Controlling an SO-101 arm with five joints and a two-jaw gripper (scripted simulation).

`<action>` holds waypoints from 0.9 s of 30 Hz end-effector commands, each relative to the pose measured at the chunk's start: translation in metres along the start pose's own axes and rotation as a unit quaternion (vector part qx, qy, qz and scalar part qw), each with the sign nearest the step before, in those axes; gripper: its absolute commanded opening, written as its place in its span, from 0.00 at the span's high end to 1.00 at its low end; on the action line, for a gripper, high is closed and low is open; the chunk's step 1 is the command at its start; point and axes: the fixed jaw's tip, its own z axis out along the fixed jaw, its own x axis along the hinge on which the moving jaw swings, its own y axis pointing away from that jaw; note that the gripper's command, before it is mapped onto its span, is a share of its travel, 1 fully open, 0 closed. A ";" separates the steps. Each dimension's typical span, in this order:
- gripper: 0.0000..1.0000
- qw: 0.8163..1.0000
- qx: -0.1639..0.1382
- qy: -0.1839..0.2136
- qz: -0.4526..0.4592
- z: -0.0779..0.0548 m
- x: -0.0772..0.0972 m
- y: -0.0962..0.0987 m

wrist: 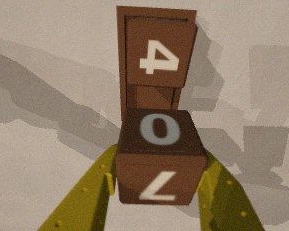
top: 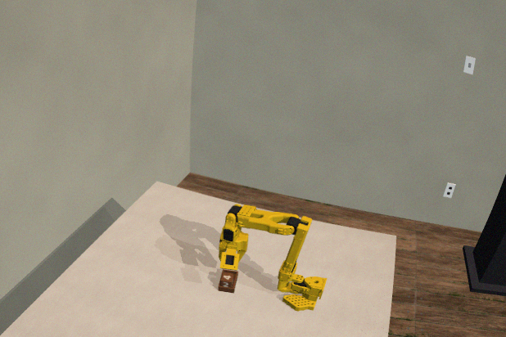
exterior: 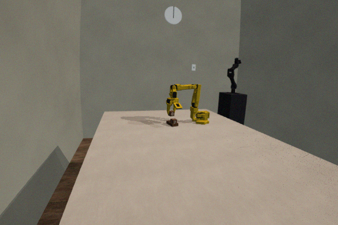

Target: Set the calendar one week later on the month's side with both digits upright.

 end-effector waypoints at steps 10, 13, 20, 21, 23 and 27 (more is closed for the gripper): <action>1.00 1.000 0.023 0.005 0.003 -0.008 0.003 -0.002; 1.00 1.000 0.023 0.005 0.004 -0.008 0.003 -0.002; 1.00 1.000 0.023 0.005 0.004 -0.008 0.003 -0.002; 1.00 1.000 0.023 0.005 0.004 -0.008 0.003 -0.002; 1.00 1.000 0.023 0.005 0.004 -0.008 0.003 -0.002; 1.00 1.000 0.023 0.005 0.004 -0.008 0.003 -0.001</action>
